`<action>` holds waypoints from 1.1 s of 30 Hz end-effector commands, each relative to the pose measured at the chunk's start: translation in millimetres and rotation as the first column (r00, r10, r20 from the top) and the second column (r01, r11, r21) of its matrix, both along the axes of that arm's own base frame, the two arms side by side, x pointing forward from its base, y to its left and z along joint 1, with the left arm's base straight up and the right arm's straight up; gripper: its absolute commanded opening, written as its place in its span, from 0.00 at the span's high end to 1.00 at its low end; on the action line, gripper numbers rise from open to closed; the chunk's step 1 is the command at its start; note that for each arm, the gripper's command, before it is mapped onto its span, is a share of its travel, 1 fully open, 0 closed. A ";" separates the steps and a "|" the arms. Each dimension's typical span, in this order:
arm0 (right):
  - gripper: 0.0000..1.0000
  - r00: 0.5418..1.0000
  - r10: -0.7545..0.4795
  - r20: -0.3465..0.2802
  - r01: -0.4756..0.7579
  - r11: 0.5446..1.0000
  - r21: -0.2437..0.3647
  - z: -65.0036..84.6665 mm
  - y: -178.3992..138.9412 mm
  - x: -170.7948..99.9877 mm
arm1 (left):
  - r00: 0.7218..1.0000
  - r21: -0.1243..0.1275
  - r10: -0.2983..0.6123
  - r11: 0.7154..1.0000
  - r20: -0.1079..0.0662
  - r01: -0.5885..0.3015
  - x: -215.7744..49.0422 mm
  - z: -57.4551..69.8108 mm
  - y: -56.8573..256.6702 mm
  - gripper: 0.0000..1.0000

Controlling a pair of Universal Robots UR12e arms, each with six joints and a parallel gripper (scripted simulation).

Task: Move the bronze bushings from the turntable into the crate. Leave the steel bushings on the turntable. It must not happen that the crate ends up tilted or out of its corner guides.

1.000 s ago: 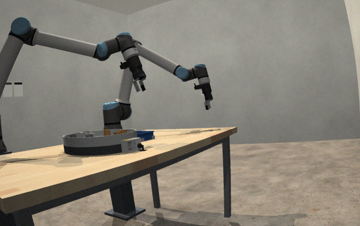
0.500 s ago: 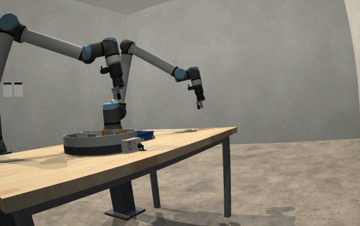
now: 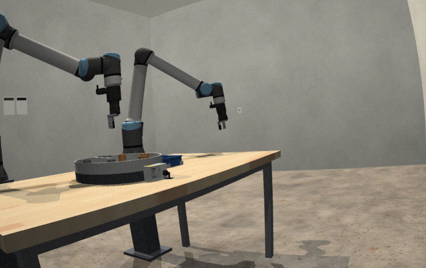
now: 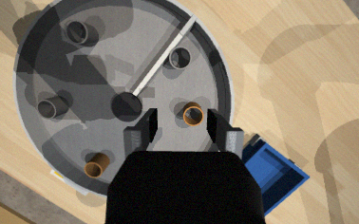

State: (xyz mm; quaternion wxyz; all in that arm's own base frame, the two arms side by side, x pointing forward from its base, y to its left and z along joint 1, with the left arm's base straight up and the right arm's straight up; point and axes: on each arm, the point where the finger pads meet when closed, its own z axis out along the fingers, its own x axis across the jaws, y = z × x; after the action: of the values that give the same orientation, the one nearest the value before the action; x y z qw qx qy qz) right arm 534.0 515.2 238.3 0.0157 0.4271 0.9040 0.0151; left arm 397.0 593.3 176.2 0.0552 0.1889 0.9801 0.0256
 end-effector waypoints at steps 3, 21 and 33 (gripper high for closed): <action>0.00 0.995 0.091 -0.040 -0.091 0.996 -0.012 -10.6 -25.3 -32.1 | 0.993 -0.006 0.113 0.993 -0.036 -0.114 -119.8 1.5 32.8 0.00; 0.00 0.994 0.096 -0.043 -0.097 0.995 -0.013 -12.0 -27.7 -33.2 | 0.939 -0.022 0.331 0.942 -0.095 -0.334 -348.5 1.5 30.7 0.00; 0.00 0.994 0.096 -0.043 -0.097 0.995 -0.013 -12.0 -27.7 -33.2 | 0.911 -0.028 0.397 0.915 -0.114 -0.402 -412.4 1.0 14.3 0.00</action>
State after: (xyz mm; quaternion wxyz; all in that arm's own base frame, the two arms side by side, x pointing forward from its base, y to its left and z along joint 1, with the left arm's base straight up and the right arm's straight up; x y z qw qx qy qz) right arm 502.4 487.8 227.1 -0.0003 0.3842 0.9233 0.0010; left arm 4.5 613.2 177.9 0.0051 -0.0095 0.9999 0.0050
